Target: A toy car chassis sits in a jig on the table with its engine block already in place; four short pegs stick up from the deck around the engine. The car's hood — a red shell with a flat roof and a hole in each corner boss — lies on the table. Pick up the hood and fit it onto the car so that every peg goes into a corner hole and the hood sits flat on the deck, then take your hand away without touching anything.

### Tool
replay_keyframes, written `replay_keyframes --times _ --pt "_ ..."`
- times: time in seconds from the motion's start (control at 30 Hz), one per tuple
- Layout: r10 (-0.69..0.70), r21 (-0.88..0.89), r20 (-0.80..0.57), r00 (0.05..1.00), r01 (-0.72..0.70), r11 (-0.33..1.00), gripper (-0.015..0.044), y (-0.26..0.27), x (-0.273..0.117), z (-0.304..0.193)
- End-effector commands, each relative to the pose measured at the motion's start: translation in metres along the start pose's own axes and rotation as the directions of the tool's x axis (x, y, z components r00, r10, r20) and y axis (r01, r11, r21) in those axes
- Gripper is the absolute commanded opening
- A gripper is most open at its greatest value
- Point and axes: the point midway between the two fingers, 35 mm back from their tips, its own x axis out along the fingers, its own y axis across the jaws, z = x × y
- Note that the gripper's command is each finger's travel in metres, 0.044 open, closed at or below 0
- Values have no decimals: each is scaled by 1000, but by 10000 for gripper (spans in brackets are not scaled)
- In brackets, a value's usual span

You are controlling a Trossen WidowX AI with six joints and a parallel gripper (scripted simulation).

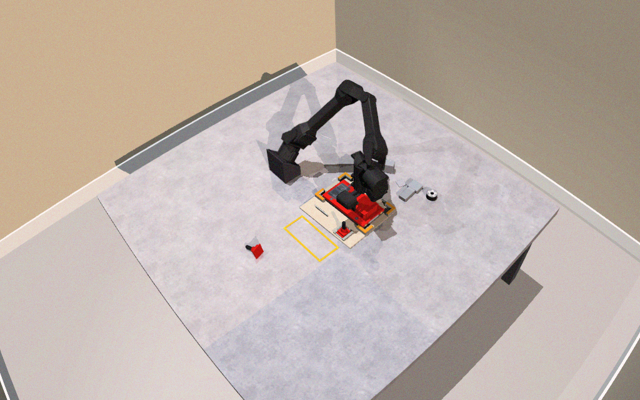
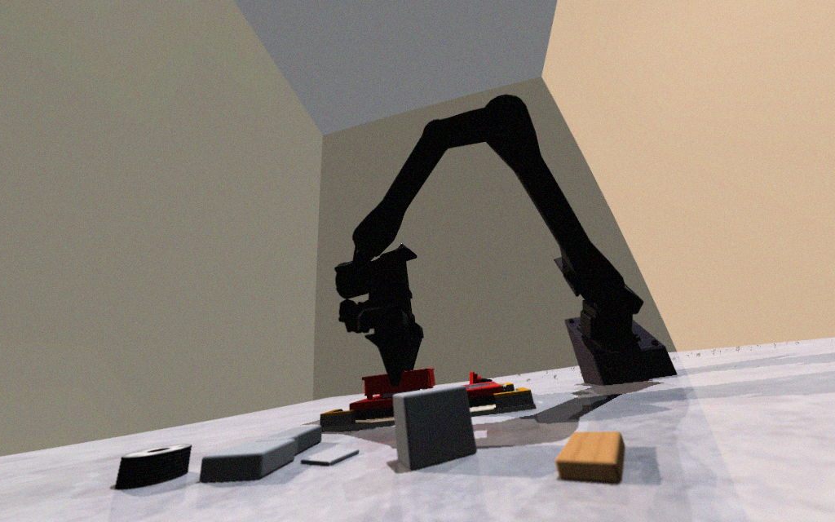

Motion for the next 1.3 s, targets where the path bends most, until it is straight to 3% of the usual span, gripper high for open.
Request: replay_keyframes --times 0.0,0.33,0.9,1.07,1.27 --pt "1 5 -2 1000 -1 1000 0 0 2 -1" --pt "0 0 -1 1000 0 1000 0 0 2 0" --pt "0 0 -1 1000 0 1000 440 0 3 0" --pt "-2 0 0 1000 2 1000 440 -1 -14 1" --pt "0 1 2 1000 0 1000 440 -1 -69 0"
